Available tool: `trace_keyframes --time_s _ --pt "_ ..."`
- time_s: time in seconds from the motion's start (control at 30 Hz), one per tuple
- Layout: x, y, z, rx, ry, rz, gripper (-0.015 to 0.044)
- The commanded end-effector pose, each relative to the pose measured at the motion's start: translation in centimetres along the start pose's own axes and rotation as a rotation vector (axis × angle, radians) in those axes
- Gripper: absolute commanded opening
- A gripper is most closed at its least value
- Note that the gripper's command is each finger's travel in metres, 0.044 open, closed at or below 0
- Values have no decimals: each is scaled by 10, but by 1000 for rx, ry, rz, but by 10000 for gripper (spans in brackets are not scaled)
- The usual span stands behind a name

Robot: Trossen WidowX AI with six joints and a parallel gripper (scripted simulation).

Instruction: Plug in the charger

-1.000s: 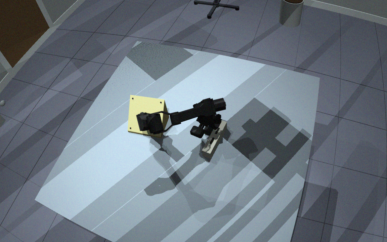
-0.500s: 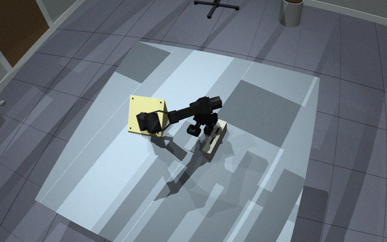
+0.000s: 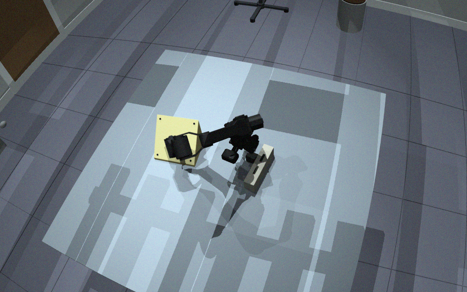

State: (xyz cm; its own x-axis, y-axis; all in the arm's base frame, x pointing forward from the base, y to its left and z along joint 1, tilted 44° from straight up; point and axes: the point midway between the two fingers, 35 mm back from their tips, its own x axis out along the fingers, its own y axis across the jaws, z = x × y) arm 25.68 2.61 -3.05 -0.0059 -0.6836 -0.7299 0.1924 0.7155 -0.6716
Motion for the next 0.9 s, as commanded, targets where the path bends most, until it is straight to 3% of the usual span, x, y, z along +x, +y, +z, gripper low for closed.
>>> trace_keyframes --time_s 0.0,0.17,0.87 --pt "-16 1 7 -13 -139 -4 440" --pt "-74 2 15 -2 -571 2 440" --pt "-76 1 15 0 -586 2 440"
